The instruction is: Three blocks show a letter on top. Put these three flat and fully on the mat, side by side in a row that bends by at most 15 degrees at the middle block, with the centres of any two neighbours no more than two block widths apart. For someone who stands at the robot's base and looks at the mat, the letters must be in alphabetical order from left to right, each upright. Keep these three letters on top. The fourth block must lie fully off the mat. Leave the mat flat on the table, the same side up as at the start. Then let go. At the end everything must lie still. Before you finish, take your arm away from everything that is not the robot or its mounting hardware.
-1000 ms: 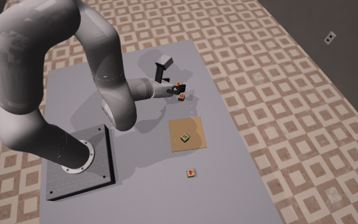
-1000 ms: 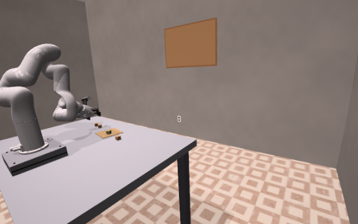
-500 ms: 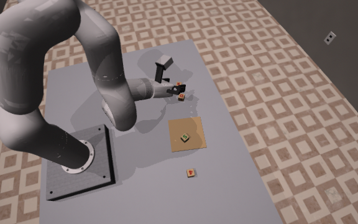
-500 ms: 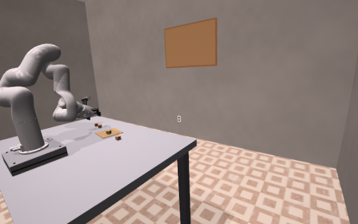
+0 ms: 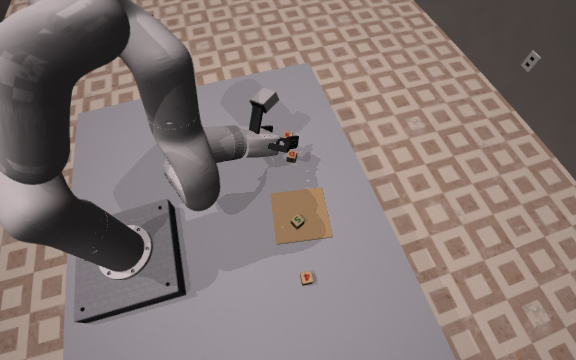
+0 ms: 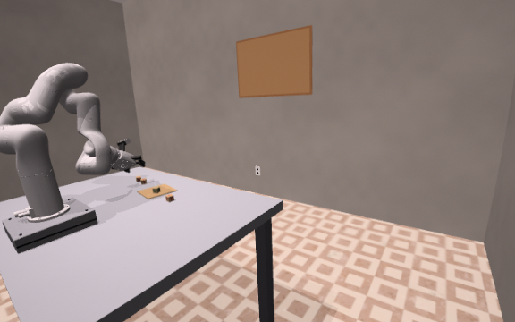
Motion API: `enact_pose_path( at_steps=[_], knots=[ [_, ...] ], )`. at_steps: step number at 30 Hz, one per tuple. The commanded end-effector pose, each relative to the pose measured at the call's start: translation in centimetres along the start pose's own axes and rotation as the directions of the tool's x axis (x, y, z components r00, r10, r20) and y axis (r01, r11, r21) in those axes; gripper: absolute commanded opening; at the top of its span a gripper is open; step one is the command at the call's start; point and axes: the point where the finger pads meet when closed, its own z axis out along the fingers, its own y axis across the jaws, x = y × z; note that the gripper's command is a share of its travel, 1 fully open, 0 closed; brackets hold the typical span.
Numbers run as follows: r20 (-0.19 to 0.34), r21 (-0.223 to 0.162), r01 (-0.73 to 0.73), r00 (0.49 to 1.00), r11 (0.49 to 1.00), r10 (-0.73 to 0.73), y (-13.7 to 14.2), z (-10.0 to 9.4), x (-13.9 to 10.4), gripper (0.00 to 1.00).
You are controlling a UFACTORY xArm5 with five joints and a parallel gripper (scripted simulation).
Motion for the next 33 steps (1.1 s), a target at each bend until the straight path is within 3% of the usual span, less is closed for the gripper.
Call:
enact_pose_path(
  at_steps=[1,24,33],
  knots=[
    [-0.002,-0.001,0.000,1.000,1.000,0.000,0.0,0.0,0.1,1.00],
    [0.014,-0.003,-0.011,1.000,1.000,0.011,0.5,0.3,0.1,1.00],
    [0.085,-0.013,-0.057,0.995,0.998,0.057,2.5,1.6,0.1,1.00]
  ],
)
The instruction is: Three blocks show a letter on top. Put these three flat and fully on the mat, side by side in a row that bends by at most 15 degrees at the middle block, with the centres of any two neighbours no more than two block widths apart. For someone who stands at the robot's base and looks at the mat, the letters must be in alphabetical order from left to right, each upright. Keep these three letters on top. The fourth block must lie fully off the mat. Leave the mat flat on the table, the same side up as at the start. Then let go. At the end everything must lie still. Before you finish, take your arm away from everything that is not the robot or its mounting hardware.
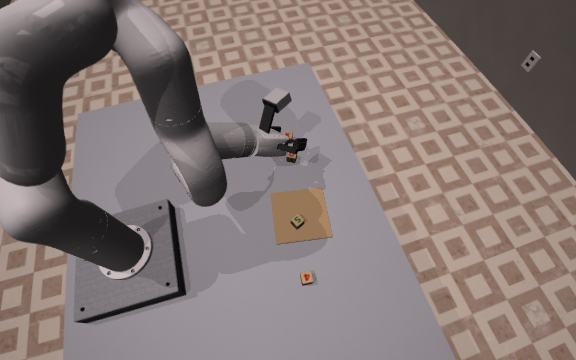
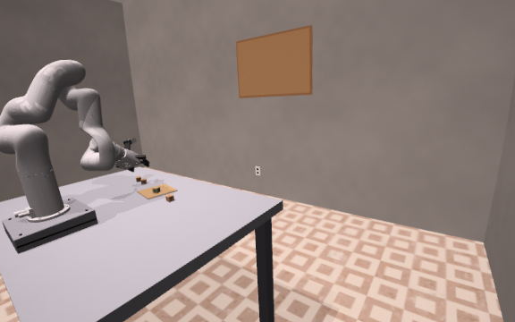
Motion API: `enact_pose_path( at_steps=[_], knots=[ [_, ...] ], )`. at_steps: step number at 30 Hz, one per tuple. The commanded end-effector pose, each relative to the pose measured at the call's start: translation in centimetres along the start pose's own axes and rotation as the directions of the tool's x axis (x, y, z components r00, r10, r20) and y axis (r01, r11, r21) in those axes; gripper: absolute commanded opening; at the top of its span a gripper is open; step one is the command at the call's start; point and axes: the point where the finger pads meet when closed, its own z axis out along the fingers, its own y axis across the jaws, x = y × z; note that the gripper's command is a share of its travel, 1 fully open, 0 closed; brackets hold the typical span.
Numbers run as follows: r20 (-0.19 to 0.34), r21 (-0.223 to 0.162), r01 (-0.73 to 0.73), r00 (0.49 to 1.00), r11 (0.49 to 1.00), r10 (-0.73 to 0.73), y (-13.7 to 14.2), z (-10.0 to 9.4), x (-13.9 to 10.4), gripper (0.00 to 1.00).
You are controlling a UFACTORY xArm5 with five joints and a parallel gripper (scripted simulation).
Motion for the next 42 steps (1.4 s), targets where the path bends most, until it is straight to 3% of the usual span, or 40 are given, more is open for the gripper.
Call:
enact_pose_path(
  at_steps=[1,6,8,13,21,25,28,33,35,38,39,42],
  knots=[
    [0.035,-0.005,-0.024,0.999,1.000,0.024,1.1,0.6,0.2,1.00],
    [0.110,-0.018,-0.076,0.991,0.997,0.077,3.3,1.5,0.4,1.00],
    [0.110,-0.018,-0.076,0.991,0.997,0.077,3.3,1.5,0.4,1.00],
    [0.205,-0.041,-0.145,0.967,0.989,0.150,6.4,1.8,0.7,1.00],
    [0.337,-0.088,-0.247,0.904,0.965,0.262,11.1,0.8,1.1,1.00],
    [0.360,-0.098,-0.266,0.889,0.959,0.283,12.0,0.4,1.2,1.00],
    [0.428,-0.134,-0.324,0.833,0.937,0.349,14.5,-1.4,1.4,1.00],
    [0.473,-0.162,-0.363,0.788,0.918,0.395,16.2,-3.1,1.5,1.00],
    [0.515,-0.193,-0.402,0.735,0.895,0.441,17.8,-5.2,1.6,1.00],
    [0.535,-0.209,-0.421,0.706,0.883,0.464,18.6,-6.4,1.7,1.00],
    [0.554,-0.227,-0.439,0.676,0.869,0.486,19.3,-7.7,1.7,1.00],
    [0.554,-0.227,-0.439,0.676,0.869,0.486,19.3,-7.7,1.7,1.00]
  ],
)
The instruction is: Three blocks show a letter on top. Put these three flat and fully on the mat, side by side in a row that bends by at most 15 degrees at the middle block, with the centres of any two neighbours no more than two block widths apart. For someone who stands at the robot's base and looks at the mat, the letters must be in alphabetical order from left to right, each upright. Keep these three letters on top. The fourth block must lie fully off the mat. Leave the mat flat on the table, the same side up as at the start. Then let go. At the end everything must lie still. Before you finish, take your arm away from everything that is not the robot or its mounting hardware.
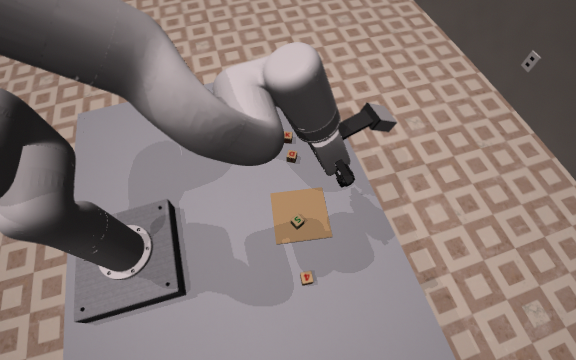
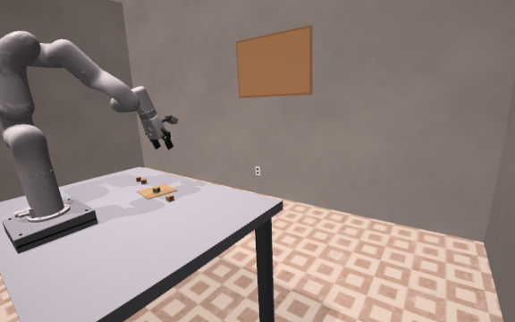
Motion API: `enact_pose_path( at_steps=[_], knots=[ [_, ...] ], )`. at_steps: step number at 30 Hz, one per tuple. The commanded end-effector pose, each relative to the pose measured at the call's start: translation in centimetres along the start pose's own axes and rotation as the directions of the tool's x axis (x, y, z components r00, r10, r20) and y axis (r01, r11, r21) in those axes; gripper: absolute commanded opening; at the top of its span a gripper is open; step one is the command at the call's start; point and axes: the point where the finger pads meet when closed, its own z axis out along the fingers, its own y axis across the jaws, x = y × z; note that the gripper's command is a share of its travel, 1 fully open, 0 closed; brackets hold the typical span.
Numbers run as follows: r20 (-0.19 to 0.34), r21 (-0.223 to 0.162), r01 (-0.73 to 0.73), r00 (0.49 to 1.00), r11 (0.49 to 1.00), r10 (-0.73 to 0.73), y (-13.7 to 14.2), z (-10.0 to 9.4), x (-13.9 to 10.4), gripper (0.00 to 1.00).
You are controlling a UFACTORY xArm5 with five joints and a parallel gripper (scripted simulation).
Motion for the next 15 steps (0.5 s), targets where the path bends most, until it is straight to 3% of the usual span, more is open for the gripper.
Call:
enact_pose_path(
  at_steps=[1,4,5,6,7,8,9,10,11,12,13,14,15],
  knots=[
    [0.055,-0.003,-0.038,0.998,0.999,0.038,1.2,-1.7,-0.5,1.00],
    [0.119,-0.011,-0.097,0.988,0.995,0.098,2.8,-4.4,-1.6,1.00],
    [0.119,-0.011,-0.097,0.988,0.995,0.098,2.8,-4.4,-1.6,1.00],
    [0.151,-0.017,-0.128,0.980,0.992,0.129,3.6,-5.9,-2.3,1.00],
    [0.151,-0.017,-0.128,0.980,0.992,0.129,3.6,-5.9,-2.3,1.00],
    [0.183,-0.023,-0.158,0.970,0.987,0.160,4.3,-7.5,-3.0,1.00],
    [0.183,-0.023,-0.158,0.970,0.987,0.160,4.3,-7.5,-3.0,1.00],
    [0.215,-0.030,-0.188,0.958,0.982,0.190,5.0,-9.1,-3.9,1.00],
    [0.215,-0.030,-0.188,0.958,0.982,0.190,5.0,-9.1,-3.9,1.00],
    [0.246,-0.038,-0.218,0.944,0.975,0.221,5.6,-10.8,-4.8,1.00],
    [0.246,-0.038,-0.218,0.944,0.975,0.221,5.6,-10.8,-4.8,1.00],
    [0.278,-0.047,-0.248,0.927,0.968,0.251,6.1,-12.5,-5.9,1.00],
    [0.278,-0.047,-0.248,0.927,0.968,0.251,6.1,-12.5,-5.9,1.00]
  ],
)
